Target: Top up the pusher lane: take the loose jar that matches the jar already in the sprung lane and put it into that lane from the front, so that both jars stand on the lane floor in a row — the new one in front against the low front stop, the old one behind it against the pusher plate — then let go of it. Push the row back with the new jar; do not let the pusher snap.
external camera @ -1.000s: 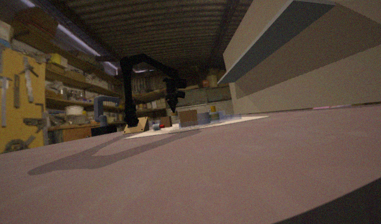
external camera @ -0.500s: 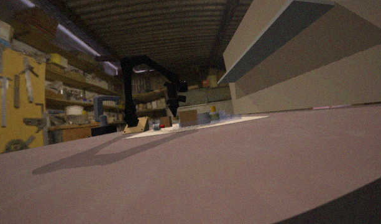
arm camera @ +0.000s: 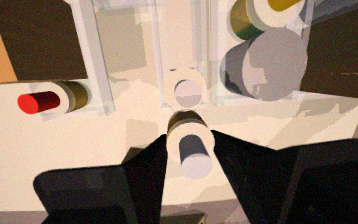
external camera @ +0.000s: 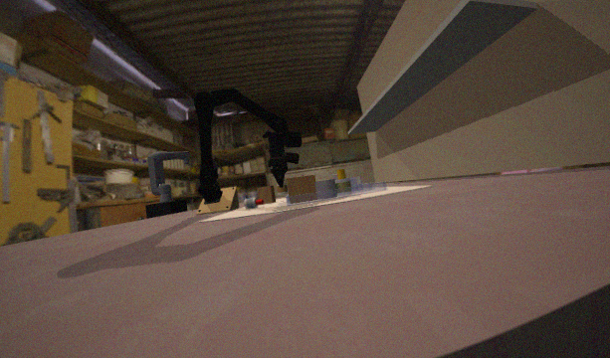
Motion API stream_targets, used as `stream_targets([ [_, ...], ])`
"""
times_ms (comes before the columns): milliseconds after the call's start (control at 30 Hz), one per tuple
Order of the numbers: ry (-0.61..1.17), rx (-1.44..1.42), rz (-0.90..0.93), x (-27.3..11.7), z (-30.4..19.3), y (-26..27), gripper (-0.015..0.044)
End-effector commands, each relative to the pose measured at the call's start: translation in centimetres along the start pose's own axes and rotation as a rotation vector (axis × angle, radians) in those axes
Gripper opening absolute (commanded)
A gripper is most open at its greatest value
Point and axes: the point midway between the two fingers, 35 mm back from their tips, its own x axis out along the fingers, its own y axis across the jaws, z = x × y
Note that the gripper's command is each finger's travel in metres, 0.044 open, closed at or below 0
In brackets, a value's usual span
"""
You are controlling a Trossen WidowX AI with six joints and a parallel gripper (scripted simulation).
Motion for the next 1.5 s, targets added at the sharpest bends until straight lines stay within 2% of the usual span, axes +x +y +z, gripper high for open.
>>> stream_targets([
  [0,-0.004,-0.003,-0.003,0.0,0.3,0.0,0.0000],
  [1467,-0.005,-0.002,-0.003,-0.1,1.8,0.0,0.0000],
])
